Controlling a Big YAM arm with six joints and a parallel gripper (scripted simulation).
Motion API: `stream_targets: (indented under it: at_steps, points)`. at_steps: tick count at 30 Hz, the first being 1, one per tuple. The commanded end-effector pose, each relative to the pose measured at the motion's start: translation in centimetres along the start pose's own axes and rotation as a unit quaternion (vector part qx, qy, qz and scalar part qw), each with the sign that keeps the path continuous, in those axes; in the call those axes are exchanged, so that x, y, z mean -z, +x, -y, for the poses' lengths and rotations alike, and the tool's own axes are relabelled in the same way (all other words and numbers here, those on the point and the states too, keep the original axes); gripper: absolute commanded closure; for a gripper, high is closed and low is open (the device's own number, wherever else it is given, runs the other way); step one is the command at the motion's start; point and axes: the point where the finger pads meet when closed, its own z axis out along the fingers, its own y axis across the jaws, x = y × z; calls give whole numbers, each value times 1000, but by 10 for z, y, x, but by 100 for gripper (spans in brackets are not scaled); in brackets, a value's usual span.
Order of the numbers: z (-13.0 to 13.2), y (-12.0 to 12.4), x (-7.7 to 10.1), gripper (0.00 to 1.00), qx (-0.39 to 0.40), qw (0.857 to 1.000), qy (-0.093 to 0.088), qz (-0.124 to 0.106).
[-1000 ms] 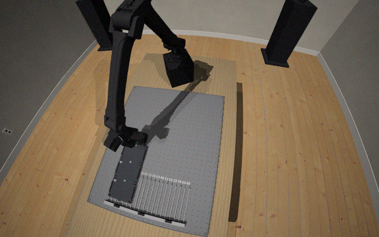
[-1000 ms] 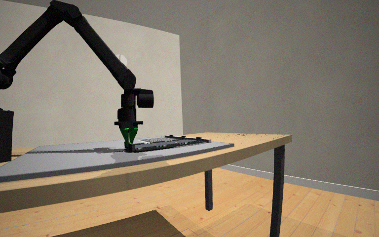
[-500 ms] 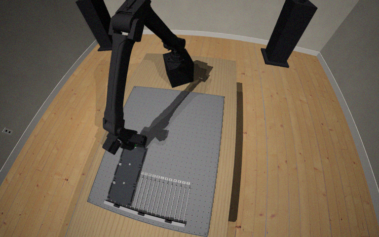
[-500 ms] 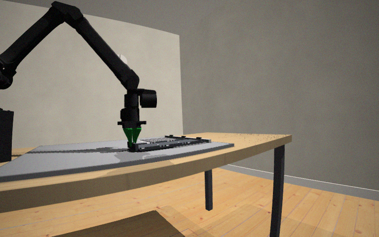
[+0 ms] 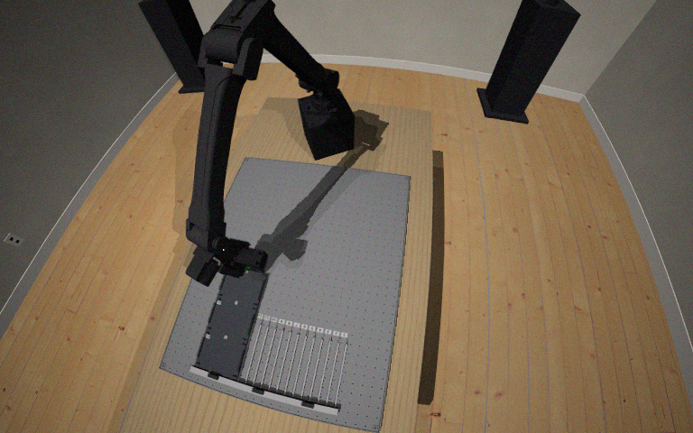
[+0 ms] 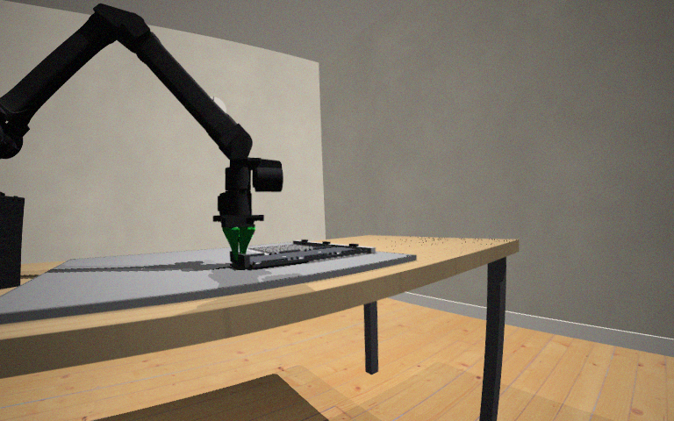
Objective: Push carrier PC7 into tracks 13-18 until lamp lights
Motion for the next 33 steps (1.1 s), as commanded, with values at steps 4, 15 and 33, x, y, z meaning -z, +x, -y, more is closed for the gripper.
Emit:
stream_targets:
  at_steps: [4, 15, 33]
  points:
    - [47, -3, 9, 100, 4, 999, 33, -6]
    - [59, -3, 10, 100, 5, 999, 39, -7]
    - [60, -3, 10, 100, 5, 999, 39, -7]
